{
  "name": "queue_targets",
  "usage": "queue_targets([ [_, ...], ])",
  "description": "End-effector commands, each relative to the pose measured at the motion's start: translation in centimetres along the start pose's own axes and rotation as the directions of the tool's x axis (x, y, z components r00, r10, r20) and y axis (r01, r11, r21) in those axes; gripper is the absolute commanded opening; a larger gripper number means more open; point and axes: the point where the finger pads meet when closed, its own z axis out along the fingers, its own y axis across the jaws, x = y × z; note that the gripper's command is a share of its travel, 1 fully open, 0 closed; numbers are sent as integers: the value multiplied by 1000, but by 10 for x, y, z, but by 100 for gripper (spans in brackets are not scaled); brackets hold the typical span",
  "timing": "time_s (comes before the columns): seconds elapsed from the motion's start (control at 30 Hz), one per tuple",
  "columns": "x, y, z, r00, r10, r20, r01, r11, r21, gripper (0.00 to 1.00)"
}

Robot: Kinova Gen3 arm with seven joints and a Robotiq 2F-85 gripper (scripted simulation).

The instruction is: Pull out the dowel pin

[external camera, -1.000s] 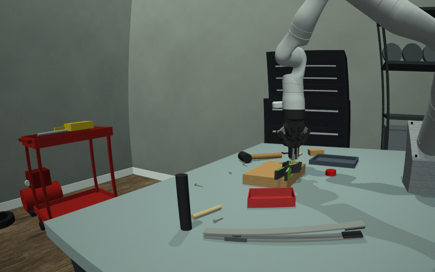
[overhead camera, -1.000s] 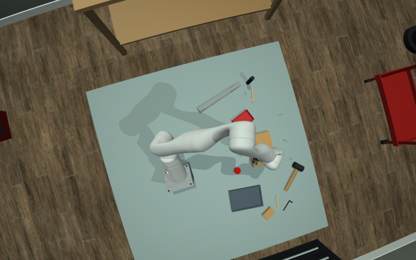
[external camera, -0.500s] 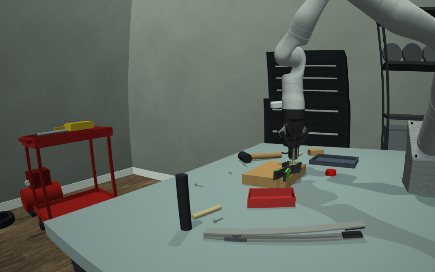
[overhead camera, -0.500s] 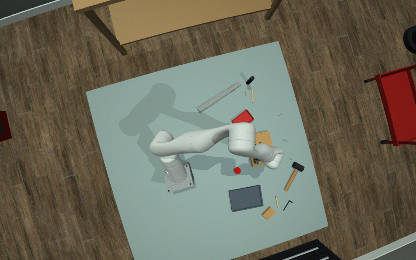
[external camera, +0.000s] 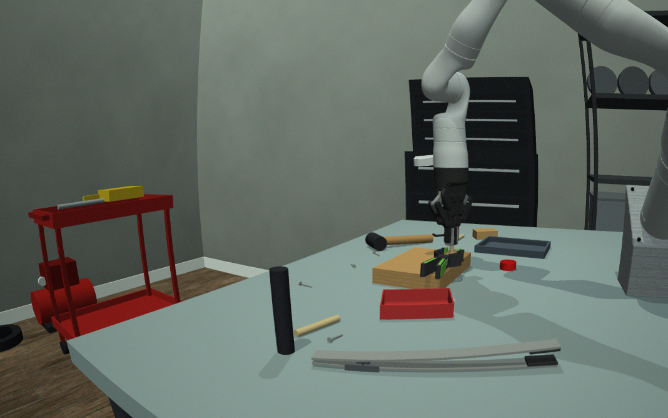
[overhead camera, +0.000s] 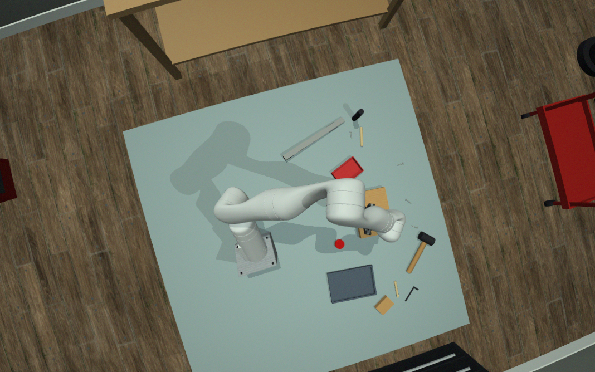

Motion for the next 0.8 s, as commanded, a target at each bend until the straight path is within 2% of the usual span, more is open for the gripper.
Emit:
queue_targets([
  [0.0,4,3,-2,999,-42,-13,42,999,-1,10],
  [0.77,4,3,-2,963,-270,-13,270,963,-4,10],
])
